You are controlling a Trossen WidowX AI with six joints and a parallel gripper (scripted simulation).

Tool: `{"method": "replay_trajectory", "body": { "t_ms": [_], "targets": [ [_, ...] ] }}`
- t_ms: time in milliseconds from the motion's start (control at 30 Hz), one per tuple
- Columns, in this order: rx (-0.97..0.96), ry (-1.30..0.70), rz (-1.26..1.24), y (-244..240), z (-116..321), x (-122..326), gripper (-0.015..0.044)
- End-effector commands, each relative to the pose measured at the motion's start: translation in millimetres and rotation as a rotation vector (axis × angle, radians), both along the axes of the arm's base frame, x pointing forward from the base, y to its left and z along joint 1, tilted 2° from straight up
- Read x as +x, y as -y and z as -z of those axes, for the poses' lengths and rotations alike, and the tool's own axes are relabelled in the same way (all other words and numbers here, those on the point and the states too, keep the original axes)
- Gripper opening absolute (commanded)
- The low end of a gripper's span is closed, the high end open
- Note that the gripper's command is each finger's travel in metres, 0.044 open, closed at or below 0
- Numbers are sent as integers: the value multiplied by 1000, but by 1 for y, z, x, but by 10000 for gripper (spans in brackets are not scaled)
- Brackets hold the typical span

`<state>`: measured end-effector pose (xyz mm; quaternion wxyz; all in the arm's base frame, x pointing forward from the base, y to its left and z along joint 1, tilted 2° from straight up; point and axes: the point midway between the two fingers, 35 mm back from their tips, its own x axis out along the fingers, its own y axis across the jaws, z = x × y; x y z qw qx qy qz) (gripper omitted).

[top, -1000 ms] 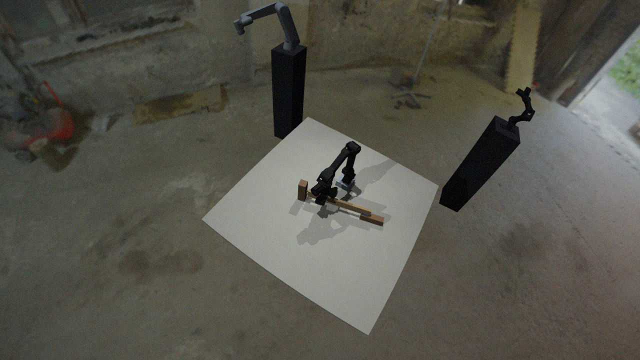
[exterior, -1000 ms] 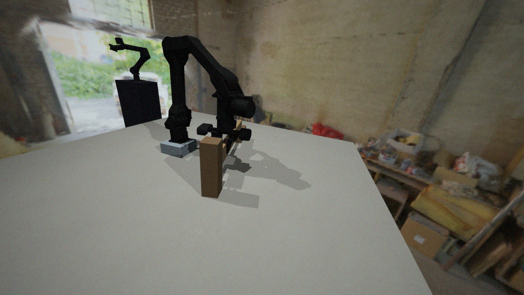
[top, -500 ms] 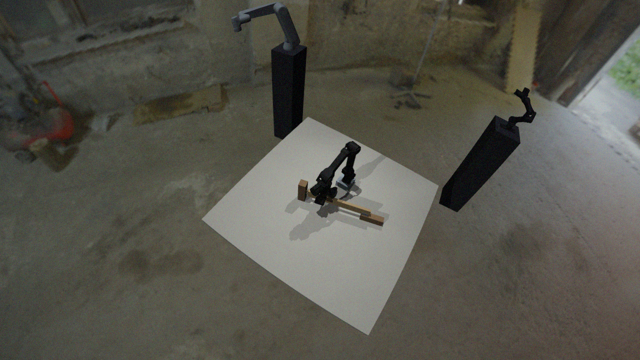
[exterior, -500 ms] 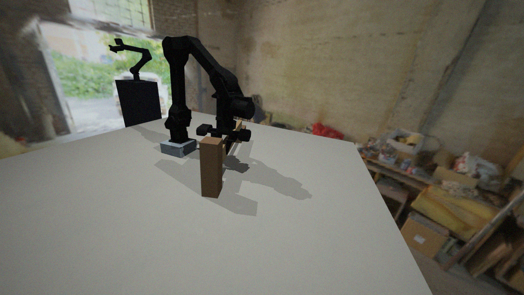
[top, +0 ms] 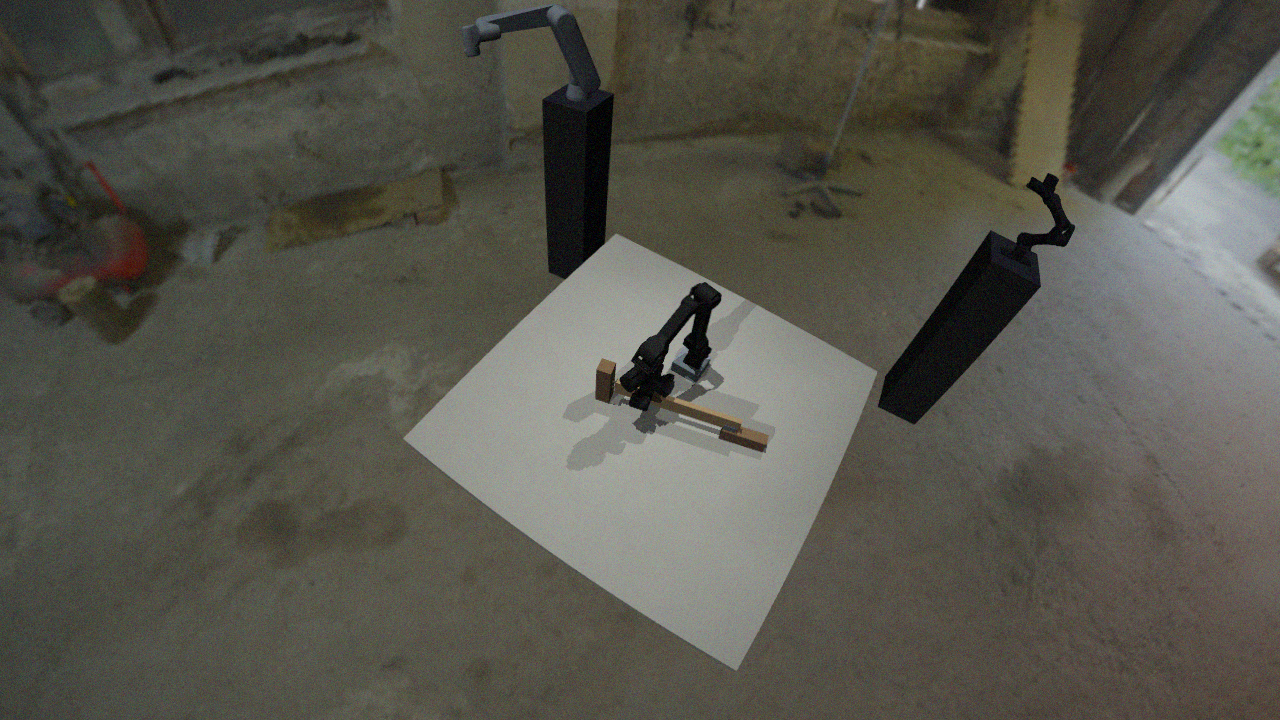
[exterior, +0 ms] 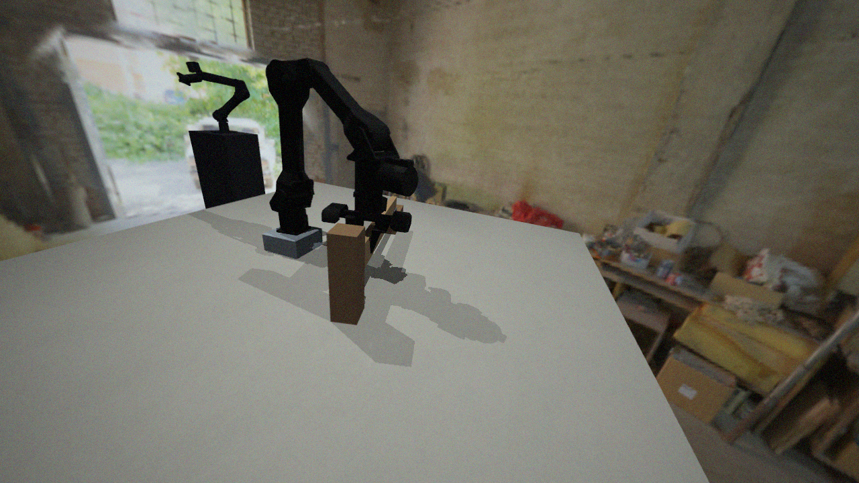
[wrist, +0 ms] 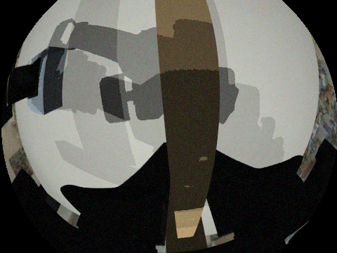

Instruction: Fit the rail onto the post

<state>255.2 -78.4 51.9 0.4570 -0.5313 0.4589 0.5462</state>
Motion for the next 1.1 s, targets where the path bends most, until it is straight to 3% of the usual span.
{"method": "replay_trajectory", "body": {
  "t_ms": [0,1067],
  "targets": [
    [-8,6,-1,3,-2,2,0],
    [-8,6,-1,-4,-3,1,0]
  ]
}}
